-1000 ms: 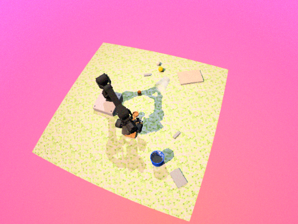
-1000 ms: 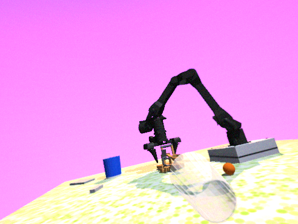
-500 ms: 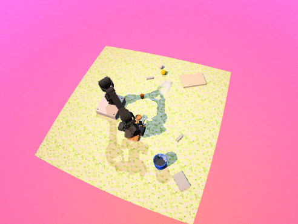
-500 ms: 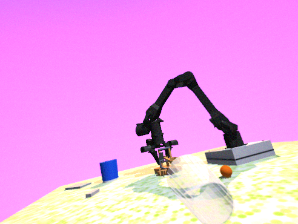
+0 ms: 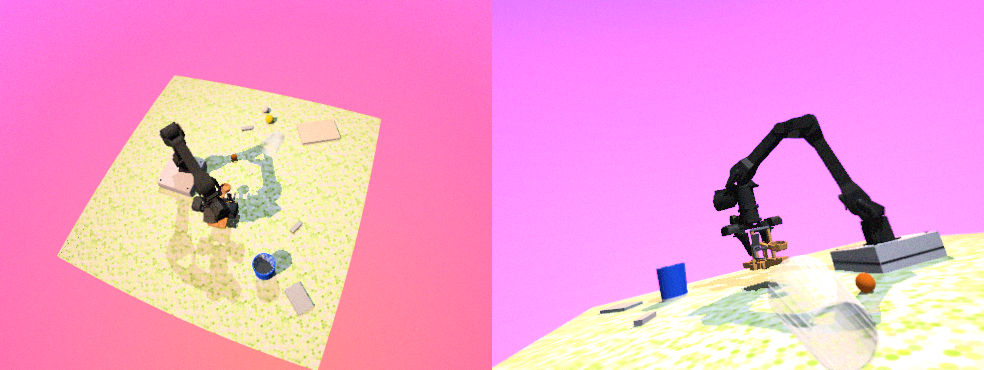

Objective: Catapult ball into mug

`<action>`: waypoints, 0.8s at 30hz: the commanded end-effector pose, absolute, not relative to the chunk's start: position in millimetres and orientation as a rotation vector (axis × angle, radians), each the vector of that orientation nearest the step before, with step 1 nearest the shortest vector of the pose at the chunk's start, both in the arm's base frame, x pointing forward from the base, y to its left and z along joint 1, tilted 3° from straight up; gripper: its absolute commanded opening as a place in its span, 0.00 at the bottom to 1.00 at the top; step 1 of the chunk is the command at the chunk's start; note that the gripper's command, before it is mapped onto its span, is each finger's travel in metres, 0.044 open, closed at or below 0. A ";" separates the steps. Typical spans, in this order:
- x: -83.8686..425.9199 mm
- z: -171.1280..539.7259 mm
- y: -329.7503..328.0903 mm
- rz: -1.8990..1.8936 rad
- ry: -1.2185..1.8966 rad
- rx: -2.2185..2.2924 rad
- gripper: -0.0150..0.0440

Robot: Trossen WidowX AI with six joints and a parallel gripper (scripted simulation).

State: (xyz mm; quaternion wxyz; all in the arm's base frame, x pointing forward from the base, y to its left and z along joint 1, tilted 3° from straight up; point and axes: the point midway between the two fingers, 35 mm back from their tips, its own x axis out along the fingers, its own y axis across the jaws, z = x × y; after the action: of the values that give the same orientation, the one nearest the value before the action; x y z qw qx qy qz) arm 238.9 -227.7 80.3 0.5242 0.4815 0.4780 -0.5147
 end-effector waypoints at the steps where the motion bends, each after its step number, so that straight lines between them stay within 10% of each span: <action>1: 239.2 83.0 -227.4 -1.153 1.196 1.069 0.25; 24: 262.5 80.5 -221.1 -0.600 1.453 0.498 0.25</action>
State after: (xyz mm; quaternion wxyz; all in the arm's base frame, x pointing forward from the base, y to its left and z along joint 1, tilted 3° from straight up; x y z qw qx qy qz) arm 254.2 -223.6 76.1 0.6645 0.2485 0.6410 -0.2927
